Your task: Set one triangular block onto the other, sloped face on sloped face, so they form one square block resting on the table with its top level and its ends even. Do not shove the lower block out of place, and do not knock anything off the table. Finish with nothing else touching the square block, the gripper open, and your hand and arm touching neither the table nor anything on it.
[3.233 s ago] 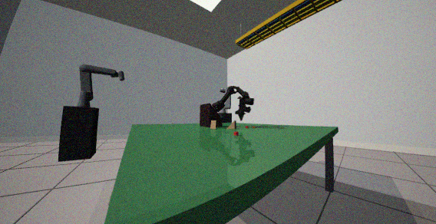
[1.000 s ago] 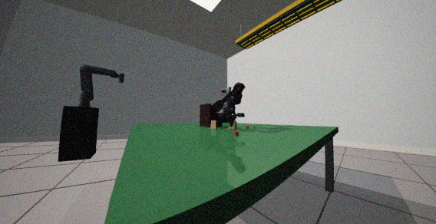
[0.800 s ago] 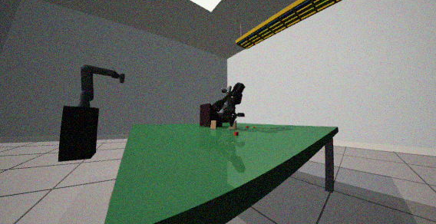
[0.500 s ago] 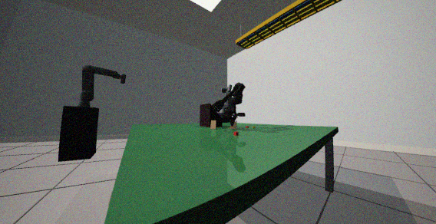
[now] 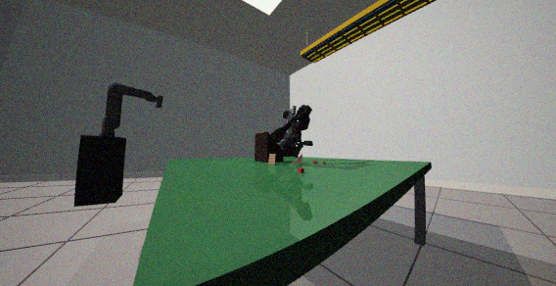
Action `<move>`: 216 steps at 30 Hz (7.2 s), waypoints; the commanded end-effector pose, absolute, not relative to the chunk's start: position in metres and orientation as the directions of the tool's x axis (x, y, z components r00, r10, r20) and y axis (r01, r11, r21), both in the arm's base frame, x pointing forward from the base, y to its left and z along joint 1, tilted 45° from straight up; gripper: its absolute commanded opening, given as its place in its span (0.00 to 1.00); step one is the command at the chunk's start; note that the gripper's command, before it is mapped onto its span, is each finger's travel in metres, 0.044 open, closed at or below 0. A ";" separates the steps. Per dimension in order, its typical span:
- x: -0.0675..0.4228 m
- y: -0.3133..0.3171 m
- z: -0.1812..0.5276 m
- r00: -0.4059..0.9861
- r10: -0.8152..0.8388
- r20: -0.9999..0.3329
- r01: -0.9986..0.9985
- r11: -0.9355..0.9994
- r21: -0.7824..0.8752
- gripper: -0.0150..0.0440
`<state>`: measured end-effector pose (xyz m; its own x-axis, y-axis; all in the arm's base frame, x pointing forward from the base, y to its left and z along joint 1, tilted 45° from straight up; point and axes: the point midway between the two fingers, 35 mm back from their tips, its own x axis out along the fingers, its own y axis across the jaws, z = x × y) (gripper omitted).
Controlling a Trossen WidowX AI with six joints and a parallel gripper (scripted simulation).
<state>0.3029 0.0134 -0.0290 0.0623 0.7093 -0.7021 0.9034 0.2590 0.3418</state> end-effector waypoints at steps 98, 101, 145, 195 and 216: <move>0.308 0.057 -0.011 -0.216 0.445 -0.869 0.717 -0.532 -0.451 1.00; 0.307 0.059 -0.015 -0.216 0.445 -0.869 0.717 -0.532 -0.451 1.00; 0.295 0.052 -0.023 -0.098 0.564 -0.820 0.715 -0.533 -0.452 0.25; 0.254 0.003 -0.046 0.567 0.817 -0.103 0.715 -0.551 -0.430 0.52; 0.254 -0.007 -0.046 0.577 0.807 -0.123 0.703 -0.568 -0.427 1.00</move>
